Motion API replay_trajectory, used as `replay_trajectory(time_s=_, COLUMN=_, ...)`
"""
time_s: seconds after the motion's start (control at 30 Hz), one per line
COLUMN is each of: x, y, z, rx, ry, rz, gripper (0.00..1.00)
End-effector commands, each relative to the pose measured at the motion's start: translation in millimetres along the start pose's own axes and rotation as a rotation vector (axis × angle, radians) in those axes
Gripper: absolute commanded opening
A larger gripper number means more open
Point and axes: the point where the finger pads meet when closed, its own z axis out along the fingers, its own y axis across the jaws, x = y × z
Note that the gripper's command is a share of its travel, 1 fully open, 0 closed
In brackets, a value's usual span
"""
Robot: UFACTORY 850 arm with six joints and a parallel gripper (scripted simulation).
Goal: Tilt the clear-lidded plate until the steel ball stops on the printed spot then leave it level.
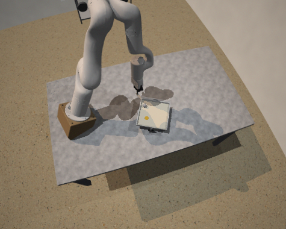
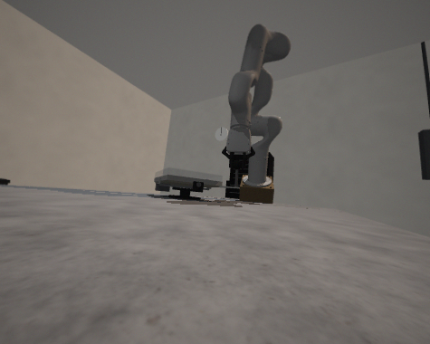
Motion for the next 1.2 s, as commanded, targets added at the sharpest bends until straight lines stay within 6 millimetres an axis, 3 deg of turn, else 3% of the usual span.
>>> replay_trajectory(time_s=0.0, x=0.4, y=0.5, z=-0.5, rx=-0.002, ry=0.001, rz=0.000, gripper=0.00)
replay_trajectory(time_s=1.17, x=0.4, y=-1.3, z=3.4, rx=-0.002, ry=0.001, rz=0.000, gripper=0.00)
